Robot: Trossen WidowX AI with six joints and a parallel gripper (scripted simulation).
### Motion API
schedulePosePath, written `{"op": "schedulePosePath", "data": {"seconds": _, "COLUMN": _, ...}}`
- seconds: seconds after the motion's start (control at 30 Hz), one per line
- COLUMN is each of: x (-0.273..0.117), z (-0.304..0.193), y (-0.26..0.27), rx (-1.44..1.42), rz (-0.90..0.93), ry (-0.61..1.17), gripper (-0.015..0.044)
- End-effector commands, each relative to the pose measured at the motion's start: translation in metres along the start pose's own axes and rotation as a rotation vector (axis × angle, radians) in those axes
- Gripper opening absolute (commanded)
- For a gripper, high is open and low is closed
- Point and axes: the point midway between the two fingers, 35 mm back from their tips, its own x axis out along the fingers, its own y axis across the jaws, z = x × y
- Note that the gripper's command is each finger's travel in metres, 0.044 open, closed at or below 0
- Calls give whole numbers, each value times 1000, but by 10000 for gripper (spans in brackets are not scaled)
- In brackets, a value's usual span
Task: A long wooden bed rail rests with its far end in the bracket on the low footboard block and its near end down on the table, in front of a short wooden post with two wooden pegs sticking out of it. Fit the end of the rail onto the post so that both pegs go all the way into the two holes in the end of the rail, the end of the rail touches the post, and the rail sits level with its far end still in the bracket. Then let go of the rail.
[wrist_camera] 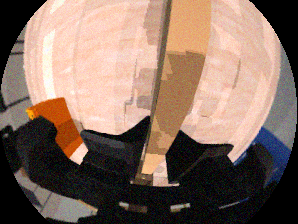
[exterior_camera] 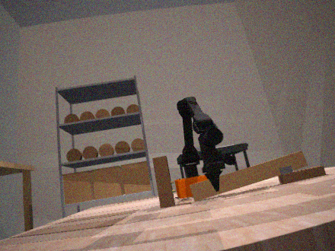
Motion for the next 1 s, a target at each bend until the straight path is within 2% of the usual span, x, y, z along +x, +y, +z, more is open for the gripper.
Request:
{"op": "schedulePosePath", "data": {"seconds": 0.0, "x": 1, "z": 0, "y": 1, "rx": 4, "rz": 1, "ry": -3, "gripper": 0}}
{"op": "schedulePosePath", "data": {"seconds": 0.97, "x": -13, "z": 0, "y": -2, "rx": 4, "rz": 1, "ry": -3, "gripper": 0}}
